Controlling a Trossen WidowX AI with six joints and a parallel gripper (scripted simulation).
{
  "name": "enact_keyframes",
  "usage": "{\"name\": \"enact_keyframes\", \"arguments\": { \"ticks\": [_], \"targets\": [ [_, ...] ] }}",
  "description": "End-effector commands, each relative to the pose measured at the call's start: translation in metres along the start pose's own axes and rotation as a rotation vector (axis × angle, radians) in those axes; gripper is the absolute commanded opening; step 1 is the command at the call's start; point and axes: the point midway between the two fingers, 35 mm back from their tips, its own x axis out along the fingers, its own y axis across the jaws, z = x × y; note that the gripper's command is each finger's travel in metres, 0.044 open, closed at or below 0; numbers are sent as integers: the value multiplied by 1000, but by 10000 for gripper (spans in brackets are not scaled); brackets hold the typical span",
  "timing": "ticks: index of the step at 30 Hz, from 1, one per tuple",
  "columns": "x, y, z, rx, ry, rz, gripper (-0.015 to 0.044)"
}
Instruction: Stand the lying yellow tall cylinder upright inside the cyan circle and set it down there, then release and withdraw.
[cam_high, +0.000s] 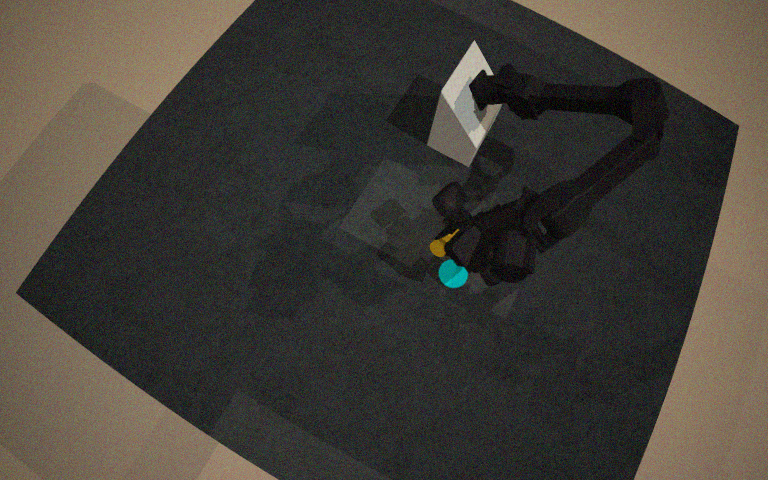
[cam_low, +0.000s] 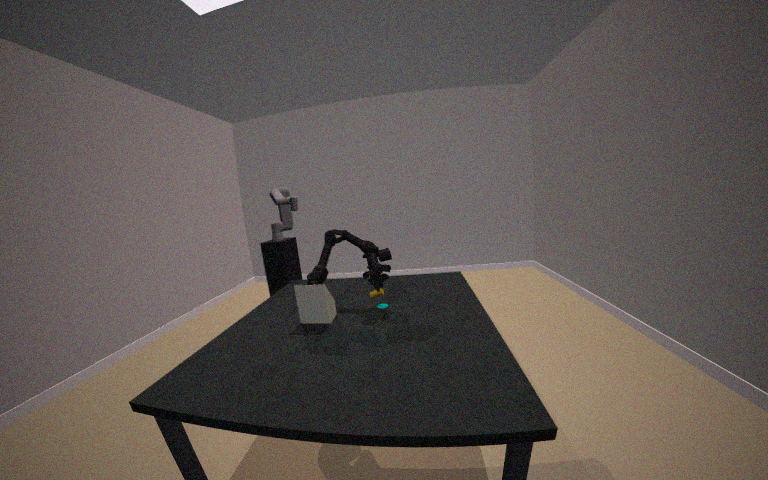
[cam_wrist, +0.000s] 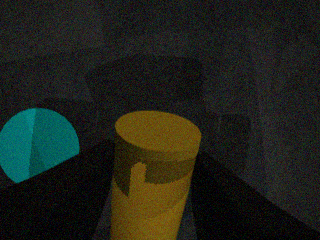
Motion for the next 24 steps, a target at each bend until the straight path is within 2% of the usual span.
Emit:
{"name": "enact_keyframes", "arguments": {
  "ticks": [1, 24],
  "targets": [
    [0, -1, 0, 6, -26, -12, 105],
    [3, 1, 2, 13, -169, -56, 105]
  ]
}}
